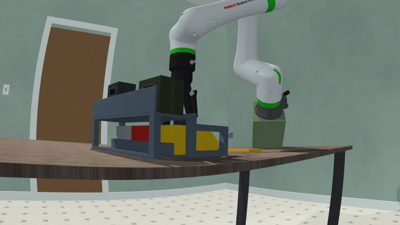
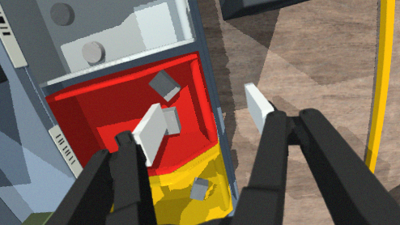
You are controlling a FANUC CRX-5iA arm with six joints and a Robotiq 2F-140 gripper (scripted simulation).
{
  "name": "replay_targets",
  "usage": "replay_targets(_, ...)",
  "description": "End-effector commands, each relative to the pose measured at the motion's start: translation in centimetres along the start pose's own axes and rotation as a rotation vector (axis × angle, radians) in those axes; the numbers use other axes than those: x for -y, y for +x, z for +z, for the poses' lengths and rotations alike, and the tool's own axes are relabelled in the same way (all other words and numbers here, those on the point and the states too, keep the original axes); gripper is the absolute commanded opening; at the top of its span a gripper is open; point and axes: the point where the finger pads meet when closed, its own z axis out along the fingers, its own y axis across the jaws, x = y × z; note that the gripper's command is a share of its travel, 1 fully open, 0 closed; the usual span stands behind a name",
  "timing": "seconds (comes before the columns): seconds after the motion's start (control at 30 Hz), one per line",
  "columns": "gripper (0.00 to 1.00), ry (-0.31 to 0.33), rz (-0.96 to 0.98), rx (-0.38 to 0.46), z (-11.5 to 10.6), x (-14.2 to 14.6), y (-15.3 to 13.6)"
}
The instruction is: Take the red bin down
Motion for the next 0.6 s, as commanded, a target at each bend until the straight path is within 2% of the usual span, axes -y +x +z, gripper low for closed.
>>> replay_targets(0.0, 0.57, 0.0, 0.0, 0.0, -0.01, 0.01, 0.01)
replay_targets(0.57, 0.57, 0.0, 0.0, 0.0, -0.41, 0.03, 0.01)
